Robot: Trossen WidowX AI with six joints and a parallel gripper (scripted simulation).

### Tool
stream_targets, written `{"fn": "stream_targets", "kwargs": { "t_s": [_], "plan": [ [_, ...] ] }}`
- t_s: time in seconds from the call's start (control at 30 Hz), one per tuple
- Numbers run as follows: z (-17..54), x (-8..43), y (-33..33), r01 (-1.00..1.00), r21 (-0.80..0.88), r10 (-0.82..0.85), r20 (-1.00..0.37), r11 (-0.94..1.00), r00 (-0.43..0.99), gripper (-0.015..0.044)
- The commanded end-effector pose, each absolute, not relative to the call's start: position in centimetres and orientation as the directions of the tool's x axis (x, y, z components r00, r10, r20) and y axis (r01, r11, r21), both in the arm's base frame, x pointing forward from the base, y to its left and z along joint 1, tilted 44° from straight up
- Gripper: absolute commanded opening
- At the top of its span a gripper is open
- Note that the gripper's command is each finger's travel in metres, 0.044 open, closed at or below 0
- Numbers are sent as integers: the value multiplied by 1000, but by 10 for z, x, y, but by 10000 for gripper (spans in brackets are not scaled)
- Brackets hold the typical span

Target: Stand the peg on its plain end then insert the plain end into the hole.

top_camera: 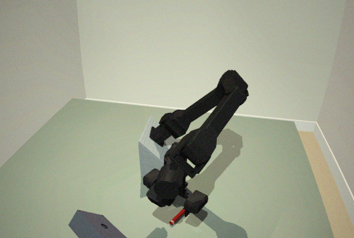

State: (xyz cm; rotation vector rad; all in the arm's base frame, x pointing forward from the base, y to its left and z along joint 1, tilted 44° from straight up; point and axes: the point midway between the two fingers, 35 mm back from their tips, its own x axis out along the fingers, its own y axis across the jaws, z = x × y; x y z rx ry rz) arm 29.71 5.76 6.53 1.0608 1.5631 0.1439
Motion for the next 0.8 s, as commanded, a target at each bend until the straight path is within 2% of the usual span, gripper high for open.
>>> {"fn": "stream_targets", "kwargs": {
  "t_s": [0.0,0.77],
  "plan": [
    [58,297,62,544,612,685,-723,574,90,440],
    [32,301,87,544,612,685,-723,574,90,440]
  ]
}}
